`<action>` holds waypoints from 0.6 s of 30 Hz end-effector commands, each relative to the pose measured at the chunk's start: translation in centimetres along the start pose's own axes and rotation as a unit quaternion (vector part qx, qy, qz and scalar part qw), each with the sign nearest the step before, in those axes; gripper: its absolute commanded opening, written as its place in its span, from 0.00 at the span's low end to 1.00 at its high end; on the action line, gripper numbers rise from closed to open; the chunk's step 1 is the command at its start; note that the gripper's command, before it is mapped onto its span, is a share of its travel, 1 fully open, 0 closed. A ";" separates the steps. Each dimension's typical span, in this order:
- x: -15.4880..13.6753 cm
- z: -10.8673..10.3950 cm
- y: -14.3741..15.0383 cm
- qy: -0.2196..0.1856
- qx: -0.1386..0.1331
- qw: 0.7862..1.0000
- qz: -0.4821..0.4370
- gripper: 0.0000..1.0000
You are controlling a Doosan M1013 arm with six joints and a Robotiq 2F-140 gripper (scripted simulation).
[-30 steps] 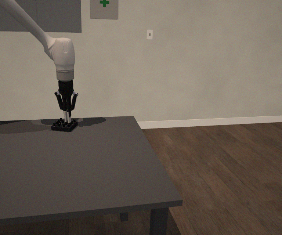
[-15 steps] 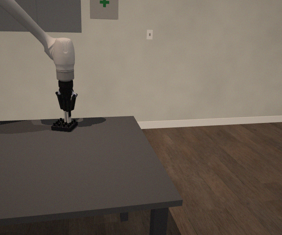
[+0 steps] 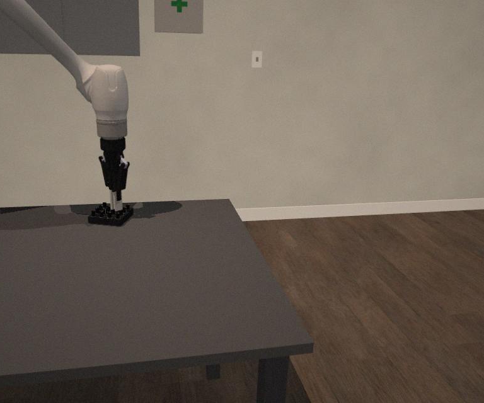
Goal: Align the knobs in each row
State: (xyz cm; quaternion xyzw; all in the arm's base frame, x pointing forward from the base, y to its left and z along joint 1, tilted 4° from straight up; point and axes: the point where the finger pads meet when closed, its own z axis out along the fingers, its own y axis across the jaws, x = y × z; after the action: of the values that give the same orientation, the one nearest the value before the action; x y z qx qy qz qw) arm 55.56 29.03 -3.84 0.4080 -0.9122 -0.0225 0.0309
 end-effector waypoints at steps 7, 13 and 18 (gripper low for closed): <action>0.0 0.0 0.0 0.001 0.002 0.995 0.099 0.05; 0.0 0.0 0.0 0.001 0.002 0.984 0.179 0.05; 0.0 0.0 0.0 0.000 0.002 0.970 0.243 0.05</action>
State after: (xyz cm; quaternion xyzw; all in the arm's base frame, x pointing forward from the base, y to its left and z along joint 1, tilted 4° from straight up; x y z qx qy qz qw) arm 55.56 29.03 -3.84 0.2075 -0.9775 -0.0161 0.0350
